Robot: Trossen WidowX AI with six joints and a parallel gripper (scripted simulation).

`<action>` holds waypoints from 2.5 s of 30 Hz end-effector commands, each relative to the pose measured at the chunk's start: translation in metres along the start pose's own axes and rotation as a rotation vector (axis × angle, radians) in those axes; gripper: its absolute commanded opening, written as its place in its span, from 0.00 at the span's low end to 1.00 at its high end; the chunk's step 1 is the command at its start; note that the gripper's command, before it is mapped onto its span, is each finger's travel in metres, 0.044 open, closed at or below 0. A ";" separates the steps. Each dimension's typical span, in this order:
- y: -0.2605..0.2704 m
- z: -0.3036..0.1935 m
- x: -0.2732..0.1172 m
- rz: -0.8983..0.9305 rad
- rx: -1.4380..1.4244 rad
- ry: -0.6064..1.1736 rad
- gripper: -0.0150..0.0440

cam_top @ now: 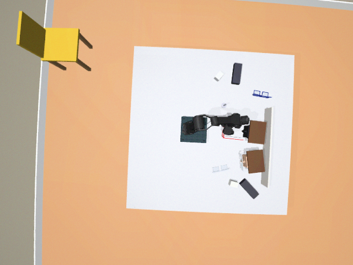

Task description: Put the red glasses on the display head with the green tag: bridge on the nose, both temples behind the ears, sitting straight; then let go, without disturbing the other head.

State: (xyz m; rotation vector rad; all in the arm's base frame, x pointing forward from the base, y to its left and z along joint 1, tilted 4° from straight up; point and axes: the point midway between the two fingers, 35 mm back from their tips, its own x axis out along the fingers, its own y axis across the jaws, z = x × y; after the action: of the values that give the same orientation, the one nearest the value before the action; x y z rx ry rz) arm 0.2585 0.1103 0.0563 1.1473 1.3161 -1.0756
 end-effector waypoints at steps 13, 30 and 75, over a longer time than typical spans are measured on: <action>0.000 0.001 0.018 0.001 0.005 0.009 0.25; 0.006 0.002 0.027 0.001 0.005 0.009 0.25; 0.065 0.002 0.027 0.012 0.004 0.009 0.25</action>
State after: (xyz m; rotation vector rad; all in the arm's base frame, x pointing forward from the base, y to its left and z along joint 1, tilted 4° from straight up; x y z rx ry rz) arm 0.3166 0.1187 0.0278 1.1616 1.3129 -1.0729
